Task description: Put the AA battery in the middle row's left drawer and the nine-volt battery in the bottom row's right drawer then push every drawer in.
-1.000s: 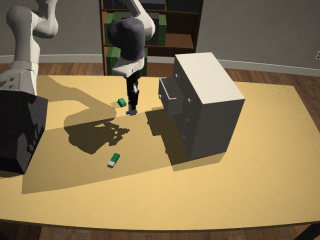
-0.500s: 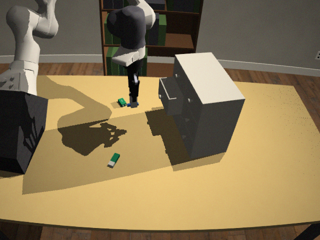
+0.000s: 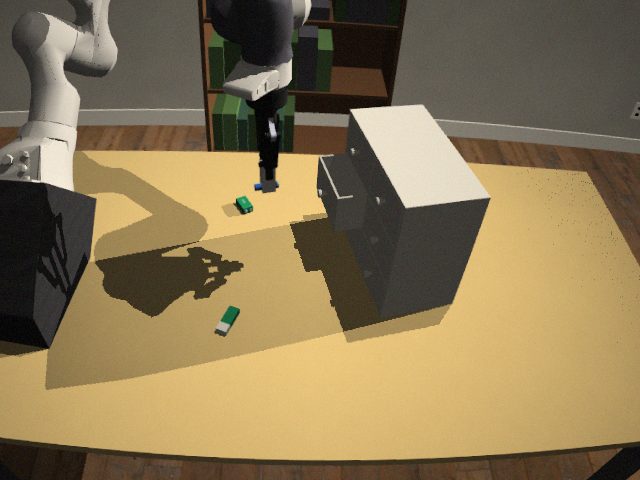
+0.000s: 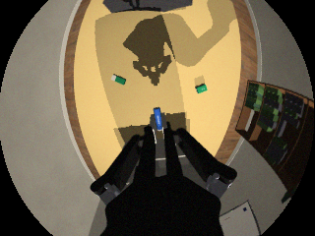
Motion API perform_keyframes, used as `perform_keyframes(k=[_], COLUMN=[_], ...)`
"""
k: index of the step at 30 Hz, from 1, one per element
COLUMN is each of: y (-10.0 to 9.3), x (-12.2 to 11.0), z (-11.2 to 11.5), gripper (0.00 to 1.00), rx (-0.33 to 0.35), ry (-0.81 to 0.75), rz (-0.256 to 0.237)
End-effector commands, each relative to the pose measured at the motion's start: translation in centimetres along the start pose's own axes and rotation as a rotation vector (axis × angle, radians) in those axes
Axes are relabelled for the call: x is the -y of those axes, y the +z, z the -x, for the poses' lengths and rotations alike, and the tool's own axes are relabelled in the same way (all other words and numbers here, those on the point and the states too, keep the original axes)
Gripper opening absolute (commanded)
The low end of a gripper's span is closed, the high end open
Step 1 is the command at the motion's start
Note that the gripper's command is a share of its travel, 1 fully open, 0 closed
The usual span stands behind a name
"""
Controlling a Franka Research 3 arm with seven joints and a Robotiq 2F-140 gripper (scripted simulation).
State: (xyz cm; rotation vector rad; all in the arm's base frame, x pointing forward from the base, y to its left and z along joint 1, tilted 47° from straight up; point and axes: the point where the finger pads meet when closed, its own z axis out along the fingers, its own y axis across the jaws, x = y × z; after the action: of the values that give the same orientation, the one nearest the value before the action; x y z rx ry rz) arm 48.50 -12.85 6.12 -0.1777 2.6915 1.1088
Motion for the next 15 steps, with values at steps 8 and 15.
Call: perform_keyframes(k=[8,15], y=[-1.70,-1.83], x=[-0.54,-0.54], z=[-0.32,-0.32], gripper=[0.06,0.06], rx=[-0.012,-0.012], ry=[0.016,0.016], rz=[0.019,0.019])
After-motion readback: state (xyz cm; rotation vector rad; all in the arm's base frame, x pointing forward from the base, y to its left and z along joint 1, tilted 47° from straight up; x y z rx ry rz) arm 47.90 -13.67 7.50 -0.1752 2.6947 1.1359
